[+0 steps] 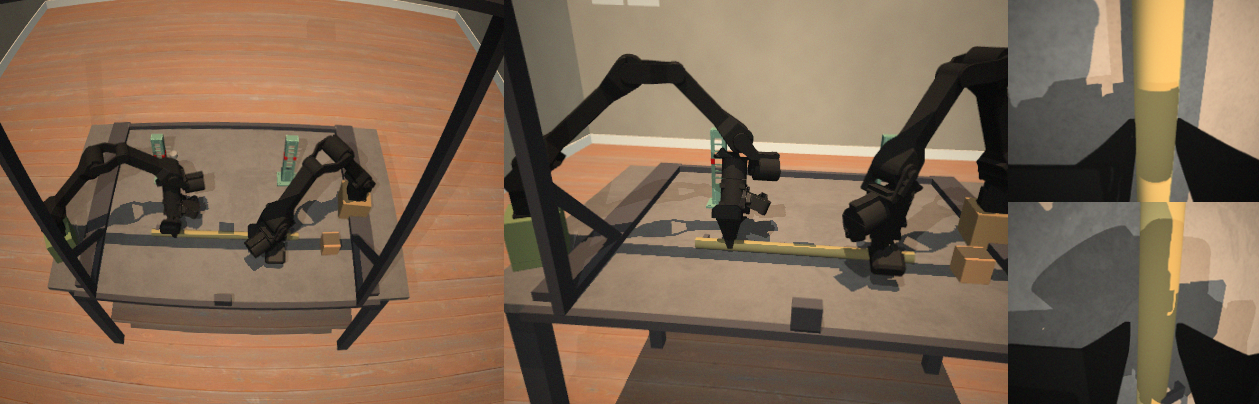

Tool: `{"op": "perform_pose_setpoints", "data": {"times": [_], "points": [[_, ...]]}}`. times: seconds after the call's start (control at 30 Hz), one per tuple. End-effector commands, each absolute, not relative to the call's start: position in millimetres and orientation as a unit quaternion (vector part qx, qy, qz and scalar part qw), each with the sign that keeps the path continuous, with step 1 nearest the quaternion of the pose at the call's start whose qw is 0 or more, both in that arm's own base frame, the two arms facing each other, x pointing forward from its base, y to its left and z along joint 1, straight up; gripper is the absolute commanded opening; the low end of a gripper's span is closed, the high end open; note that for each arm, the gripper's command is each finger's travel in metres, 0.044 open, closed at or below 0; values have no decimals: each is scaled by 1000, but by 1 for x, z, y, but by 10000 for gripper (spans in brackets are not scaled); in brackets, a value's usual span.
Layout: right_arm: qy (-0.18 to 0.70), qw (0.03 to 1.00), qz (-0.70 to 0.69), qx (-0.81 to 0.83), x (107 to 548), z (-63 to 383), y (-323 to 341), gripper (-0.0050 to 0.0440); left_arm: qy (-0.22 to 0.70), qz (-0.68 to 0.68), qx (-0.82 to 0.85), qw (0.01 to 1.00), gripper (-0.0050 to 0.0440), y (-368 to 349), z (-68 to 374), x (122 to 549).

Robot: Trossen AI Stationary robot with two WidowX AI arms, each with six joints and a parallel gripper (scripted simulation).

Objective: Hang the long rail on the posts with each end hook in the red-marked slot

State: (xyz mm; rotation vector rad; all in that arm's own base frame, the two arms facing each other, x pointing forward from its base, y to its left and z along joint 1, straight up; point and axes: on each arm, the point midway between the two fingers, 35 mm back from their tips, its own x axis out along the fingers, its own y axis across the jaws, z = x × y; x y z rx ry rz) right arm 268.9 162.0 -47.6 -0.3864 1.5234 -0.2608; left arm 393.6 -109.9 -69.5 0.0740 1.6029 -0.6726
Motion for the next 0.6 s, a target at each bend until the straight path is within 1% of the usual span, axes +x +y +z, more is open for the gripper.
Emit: {"op": "perform_pose_setpoints", "data": {"times": [0.0,0.03,0.07,0.13,0.17,0.23,0.43,0.47,0.5,0.57], "points": [[679,705,-117,-168,273,-44,163,146,694,-300,33,654,-50,-112,-60,399],[679,705,-117,-168,273,-44,163,146,694,-300,33,654,-50,-112,-60,399],[679,705,-117,-168,273,-44,163,126,694,-300,33,654,-50,-112,-60,399],[679,705,-117,-168,273,-44,163,126,694,-300,33,654,-50,-112,-60,399],[679,705,-117,-168,273,-44,163,106,694,-300,33,654,-50,-112,-60,399],[679,705,-117,-168,273,-44,163,106,694,-300,33,654,-50,-112,-60,399],[683,699,-121,-173,268,-49,161,66,694,-300,33,654,-50,-112,-60,399],[683,699,-121,-173,268,-49,161,42,694,-300,33,654,-50,-112,-60,399],[679,705,-117,-168,272,-44,163,18,694,-300,33,654,24,-112,-60,399],[679,705,-117,-168,272,-44,163,18,694,-300,33,654,24,-112,-60,399]]}}
